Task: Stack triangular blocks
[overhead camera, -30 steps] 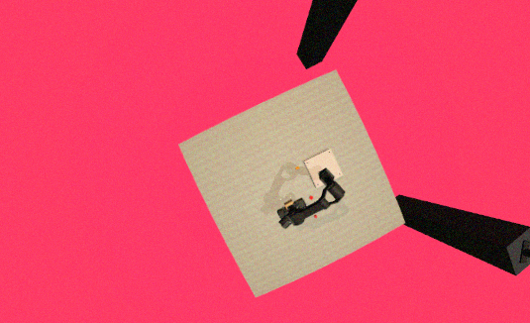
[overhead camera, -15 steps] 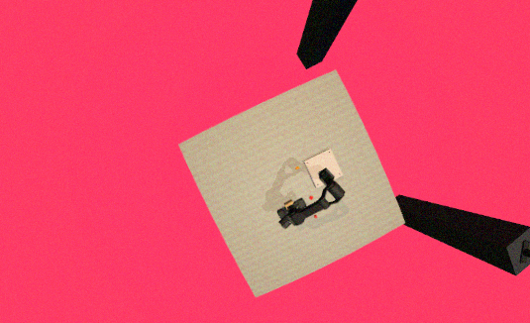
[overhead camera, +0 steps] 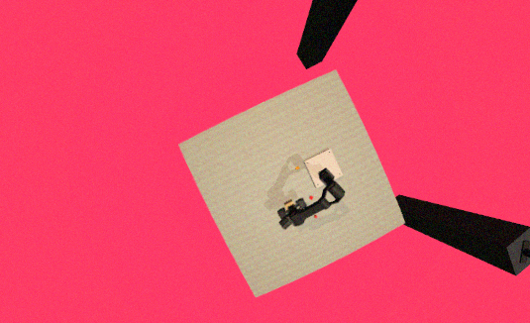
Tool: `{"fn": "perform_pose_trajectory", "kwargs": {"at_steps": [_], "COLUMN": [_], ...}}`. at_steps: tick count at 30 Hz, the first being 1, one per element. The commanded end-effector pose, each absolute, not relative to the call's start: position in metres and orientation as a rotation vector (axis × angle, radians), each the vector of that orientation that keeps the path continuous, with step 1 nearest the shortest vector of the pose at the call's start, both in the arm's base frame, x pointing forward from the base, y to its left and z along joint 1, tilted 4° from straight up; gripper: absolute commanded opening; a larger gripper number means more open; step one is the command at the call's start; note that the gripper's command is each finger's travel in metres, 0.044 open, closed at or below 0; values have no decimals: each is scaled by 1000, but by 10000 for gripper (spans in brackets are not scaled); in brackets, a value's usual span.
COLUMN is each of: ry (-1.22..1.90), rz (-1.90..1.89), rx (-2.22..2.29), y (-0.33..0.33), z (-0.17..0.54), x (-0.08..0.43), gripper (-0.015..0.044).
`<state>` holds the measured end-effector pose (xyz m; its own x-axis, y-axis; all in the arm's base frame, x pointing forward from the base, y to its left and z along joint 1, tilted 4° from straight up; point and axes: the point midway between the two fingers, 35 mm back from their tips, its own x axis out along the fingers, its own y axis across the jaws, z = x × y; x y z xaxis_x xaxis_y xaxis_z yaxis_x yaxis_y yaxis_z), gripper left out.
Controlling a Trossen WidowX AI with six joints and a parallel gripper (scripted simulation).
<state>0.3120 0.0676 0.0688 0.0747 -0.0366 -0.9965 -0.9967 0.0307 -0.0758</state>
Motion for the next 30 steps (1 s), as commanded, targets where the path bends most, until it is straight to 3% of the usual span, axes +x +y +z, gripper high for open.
{"fn": "perform_pose_trajectory", "kwargs": {"at_steps": [1,7,30], "ry": [1179,1179,1158], "rz": [1100,1100,1092], "rx": [-1249,-1249,-1256], "y": [71,71,72], "z": [108,171,166], "x": [316,304,308], "gripper": [440,440,440]}}
